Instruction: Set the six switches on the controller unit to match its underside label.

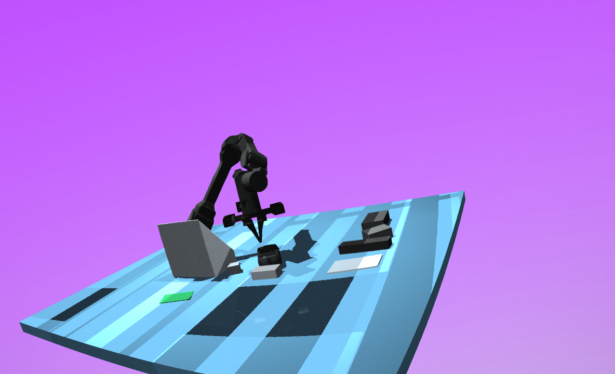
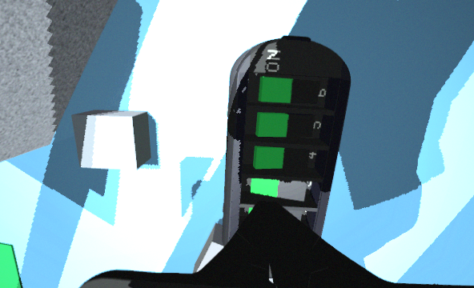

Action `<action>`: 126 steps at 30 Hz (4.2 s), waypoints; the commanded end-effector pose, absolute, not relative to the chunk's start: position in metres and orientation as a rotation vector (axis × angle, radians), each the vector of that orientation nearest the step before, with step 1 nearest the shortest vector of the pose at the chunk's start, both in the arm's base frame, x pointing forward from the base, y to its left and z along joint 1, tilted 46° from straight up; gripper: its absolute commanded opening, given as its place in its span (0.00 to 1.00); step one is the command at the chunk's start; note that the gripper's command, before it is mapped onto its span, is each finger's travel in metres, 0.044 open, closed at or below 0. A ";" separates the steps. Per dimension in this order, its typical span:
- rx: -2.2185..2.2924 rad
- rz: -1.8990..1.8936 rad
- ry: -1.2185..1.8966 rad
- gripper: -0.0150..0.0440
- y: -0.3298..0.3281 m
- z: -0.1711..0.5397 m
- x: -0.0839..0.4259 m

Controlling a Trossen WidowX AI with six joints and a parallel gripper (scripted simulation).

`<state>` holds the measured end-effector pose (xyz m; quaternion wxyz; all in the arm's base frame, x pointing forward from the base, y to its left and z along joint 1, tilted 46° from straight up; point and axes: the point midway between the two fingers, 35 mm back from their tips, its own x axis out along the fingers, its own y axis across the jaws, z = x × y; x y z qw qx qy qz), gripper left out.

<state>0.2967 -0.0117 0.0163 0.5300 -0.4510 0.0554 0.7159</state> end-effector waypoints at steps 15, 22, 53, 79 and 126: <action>-1.067 1.719 0.140 0.25 0.000 -0.019 0.270; -1.067 1.719 0.140 0.25 0.010 -0.028 0.269; -1.061 1.715 0.138 0.30 -0.008 -0.007 0.270; -1.060 1.719 0.144 1.00 0.032 0.050 0.276; -1.062 1.720 0.135 0.53 0.060 0.023 0.273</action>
